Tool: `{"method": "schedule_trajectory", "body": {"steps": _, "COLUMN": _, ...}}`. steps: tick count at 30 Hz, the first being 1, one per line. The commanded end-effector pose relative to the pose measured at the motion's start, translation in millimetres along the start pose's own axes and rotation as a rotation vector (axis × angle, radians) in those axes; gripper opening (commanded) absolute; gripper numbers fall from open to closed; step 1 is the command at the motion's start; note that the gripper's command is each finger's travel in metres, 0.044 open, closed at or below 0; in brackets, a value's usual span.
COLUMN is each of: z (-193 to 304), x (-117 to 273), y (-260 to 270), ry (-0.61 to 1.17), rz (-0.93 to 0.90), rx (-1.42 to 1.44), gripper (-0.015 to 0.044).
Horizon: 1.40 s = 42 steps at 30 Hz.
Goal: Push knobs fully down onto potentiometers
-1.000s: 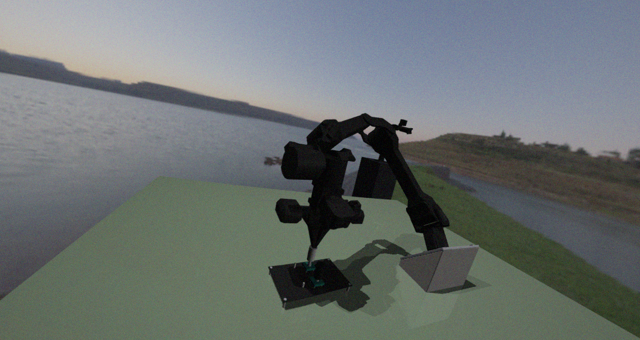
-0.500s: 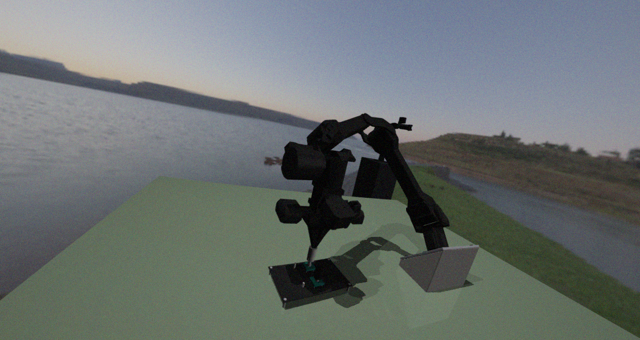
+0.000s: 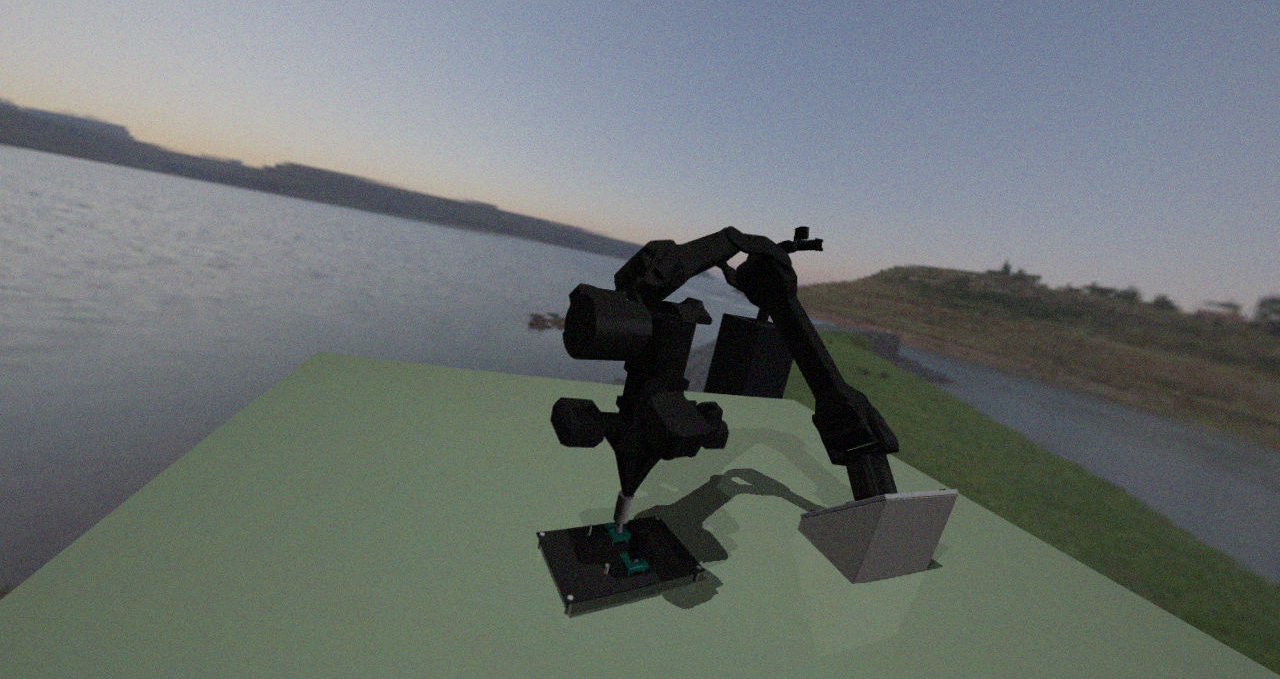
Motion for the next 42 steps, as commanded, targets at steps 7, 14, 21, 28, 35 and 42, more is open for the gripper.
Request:
{"method": "schedule_trajectory", "body": {"steps": 7, "z": 1.6, "x": -6.0, "y": -0.1, "ry": 0.002, "rz": -0.002, "rx": -0.002, "gripper": 0.0000}}
{"method": "schedule_trajectory", "body": {"steps": 14, "z": 1.6, "x": -7.0, "y": -0.1, "ry": 0.002, "rz": -0.002, "rx": -0.002, "gripper": 0.0000}}
{"method": "schedule_trajectory", "body": {"steps": 21, "z": 1.6, "x": -8.4, "y": 0.0, "ry": 0.002, "rz": -0.002, "rx": -0.002, "gripper": 0.0000}}
{"method": "schedule_trajectory", "body": {"steps": 28, "z": 1.6, "x": -10.4, "y": 0.0, "ry": 0.002, "rz": -0.002, "rx": -0.002, "gripper": 0.0000}}
{"method": "schedule_trajectory", "body": {"steps": 35, "z": 1.6, "x": -11.0, "y": 0.0, "ry": 0.002, "rz": -0.002, "rx": -0.002, "gripper": 0.0000}}
{"method": "schedule_trajectory", "body": {"steps": 42, "z": 1.6, "x": -13.7, "y": 0.0, "ry": 0.002, "rz": -0.002, "rx": -0.002, "gripper": 0.0000}}
Point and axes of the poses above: the point midway between the two fingers, 35 mm back from their tips, its own x axis back along the fingers, its own y axis across the jaws, z = x × y, the point moved 8 cm from there along x, back along the fingers, and after that the axes turned 12 degrees about x, right-handed, at the moved point
